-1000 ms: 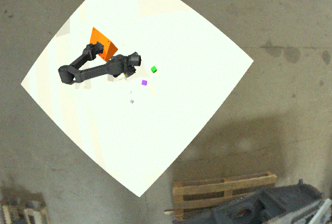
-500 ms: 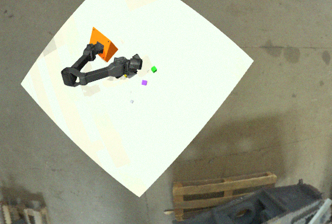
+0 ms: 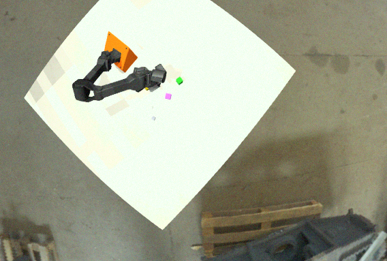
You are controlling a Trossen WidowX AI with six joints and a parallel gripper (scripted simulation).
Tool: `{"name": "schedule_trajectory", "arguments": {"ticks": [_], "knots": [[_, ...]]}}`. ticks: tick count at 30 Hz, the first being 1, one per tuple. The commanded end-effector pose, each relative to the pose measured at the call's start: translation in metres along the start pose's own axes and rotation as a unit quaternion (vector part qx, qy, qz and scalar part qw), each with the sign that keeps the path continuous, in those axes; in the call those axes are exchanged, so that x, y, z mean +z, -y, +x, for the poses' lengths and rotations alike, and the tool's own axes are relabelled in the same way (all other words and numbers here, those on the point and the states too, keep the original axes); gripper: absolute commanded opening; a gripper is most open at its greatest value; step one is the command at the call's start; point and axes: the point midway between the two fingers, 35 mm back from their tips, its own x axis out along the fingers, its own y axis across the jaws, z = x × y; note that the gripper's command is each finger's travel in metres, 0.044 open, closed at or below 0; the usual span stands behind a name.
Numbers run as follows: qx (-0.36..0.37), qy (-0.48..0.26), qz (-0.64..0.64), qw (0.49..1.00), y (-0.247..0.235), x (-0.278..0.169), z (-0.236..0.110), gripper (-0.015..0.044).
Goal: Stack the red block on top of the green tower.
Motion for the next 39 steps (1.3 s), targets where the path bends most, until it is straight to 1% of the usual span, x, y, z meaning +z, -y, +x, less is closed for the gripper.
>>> {"name": "schedule_trajectory", "arguments": {"ticks": [1, 9, 39], "knots": [[-0.003, -0.005, 0.001, 1.000, 0.001, -0.001, 0.013, 0.0440], [-0.004, -0.005, 0.001, 1.000, 0.002, -0.001, 0.024, 0.0440], [-0.004, -0.005, 0.001, 1.000, 0.002, -0.001, 0.024, 0.0440]]}}
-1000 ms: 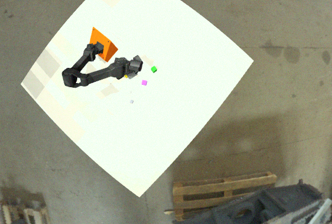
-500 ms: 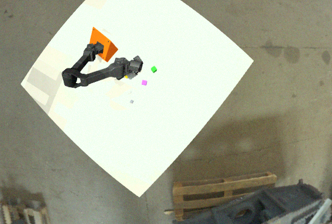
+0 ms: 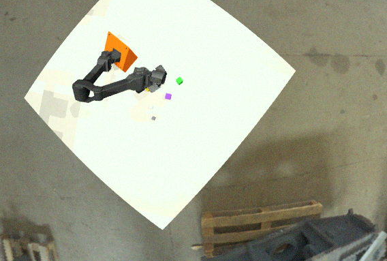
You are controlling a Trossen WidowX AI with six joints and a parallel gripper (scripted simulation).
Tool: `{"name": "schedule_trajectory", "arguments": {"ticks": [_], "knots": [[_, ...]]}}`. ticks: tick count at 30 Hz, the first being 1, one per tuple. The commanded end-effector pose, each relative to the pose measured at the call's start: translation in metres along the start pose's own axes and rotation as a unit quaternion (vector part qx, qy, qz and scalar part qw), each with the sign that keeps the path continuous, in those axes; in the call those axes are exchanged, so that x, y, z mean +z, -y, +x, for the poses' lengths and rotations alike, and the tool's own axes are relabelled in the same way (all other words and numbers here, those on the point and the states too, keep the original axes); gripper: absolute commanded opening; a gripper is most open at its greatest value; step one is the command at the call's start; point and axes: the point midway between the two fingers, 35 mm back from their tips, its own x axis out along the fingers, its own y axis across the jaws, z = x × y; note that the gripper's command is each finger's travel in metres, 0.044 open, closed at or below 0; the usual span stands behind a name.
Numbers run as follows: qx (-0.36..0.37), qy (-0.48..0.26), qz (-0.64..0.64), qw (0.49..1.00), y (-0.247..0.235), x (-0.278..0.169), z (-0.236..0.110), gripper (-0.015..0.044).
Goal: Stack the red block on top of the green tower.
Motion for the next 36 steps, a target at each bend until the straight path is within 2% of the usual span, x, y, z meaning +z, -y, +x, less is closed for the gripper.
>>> {"name": "schedule_trajectory", "arguments": {"ticks": [1, 18, 19, 27, 32, 36], "knots": [[-0.001, -0.027, 0.004, 1.000, 0.001, -0.007, 0.016, 0.0440], [-0.001, -0.027, 0.005, 1.000, -0.001, -0.007, 0.016, 0.0440], [-0.001, 0.002, 0.002, 1.000, -0.001, 0.001, 0.000, 0.0440], [0.001, 0.002, 0.001, 1.000, -0.002, 0.005, -0.058, 0.0440], [0.001, 0.002, 0.001, 1.000, -0.001, 0.004, -0.063, 0.0440], [0.001, -0.027, 0.004, 1.000, -0.003, -0.002, -0.063, 0.0440]]}}
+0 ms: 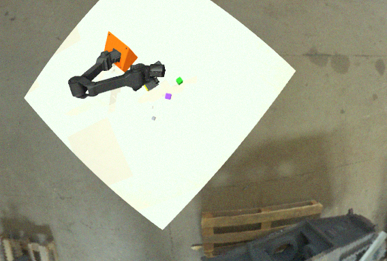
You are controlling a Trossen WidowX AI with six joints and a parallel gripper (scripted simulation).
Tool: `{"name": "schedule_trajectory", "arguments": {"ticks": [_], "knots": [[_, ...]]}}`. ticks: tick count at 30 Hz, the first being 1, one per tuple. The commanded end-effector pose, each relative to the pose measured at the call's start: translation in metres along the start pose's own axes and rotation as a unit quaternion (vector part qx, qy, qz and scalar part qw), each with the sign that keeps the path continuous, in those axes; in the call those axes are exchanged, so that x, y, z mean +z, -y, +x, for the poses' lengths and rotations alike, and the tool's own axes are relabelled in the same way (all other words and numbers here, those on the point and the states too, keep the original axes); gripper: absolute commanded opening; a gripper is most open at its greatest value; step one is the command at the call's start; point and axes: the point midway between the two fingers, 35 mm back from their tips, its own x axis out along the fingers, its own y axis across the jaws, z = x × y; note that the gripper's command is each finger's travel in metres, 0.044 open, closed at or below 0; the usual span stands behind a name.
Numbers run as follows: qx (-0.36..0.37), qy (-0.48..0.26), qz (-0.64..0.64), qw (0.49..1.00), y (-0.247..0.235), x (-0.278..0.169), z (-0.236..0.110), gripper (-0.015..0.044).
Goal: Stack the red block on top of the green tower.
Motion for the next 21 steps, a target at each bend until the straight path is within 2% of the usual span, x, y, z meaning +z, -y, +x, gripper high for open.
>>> {"name": "schedule_trajectory", "arguments": {"ticks": [1, 6, 12, 21], "knots": [[0.001, -0.017, 0.003, 1.000, -0.002, -0.004, -0.002, 0.0440], [0.001, -0.017, 0.003, 1.000, -0.002, -0.004, 0.007, 0.0440], [0.000, -0.017, 0.003, 1.000, -0.002, -0.006, 0.039, 0.0440], [0.000, -0.017, 0.003, 1.000, -0.002, -0.006, 0.044, 0.0440]]}}
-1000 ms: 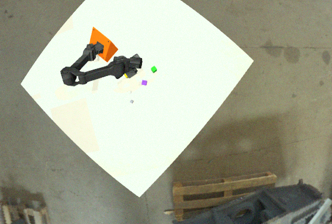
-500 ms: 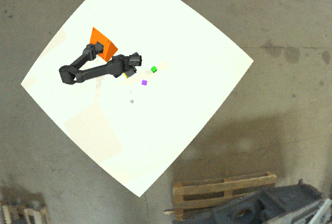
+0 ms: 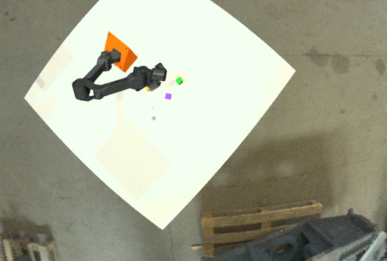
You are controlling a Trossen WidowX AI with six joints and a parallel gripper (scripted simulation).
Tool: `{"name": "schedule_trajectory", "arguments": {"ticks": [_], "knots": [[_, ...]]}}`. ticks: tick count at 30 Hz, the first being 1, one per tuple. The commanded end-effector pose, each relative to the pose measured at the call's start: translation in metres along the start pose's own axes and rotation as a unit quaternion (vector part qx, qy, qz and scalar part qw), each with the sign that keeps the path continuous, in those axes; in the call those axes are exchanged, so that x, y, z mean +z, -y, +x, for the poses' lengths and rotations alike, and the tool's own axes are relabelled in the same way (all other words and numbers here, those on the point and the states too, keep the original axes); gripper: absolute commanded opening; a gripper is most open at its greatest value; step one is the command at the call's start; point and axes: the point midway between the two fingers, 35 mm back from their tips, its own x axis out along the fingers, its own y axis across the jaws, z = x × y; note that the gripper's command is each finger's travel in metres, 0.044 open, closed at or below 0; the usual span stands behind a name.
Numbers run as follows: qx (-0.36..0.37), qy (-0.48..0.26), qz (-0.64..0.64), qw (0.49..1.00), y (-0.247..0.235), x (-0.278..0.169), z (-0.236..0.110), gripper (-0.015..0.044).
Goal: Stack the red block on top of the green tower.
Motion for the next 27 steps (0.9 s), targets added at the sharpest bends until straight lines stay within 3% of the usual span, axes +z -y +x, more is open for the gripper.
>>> {"name": "schedule_trajectory", "arguments": {"ticks": [1, 27], "knots": [[-0.003, 0.001, -0.003, 1.000, 0.001, 0.000, 0.006, 0.0440], [-0.004, 0.001, -0.003, 1.000, 0.002, 0.000, 0.037, 0.0440]]}}
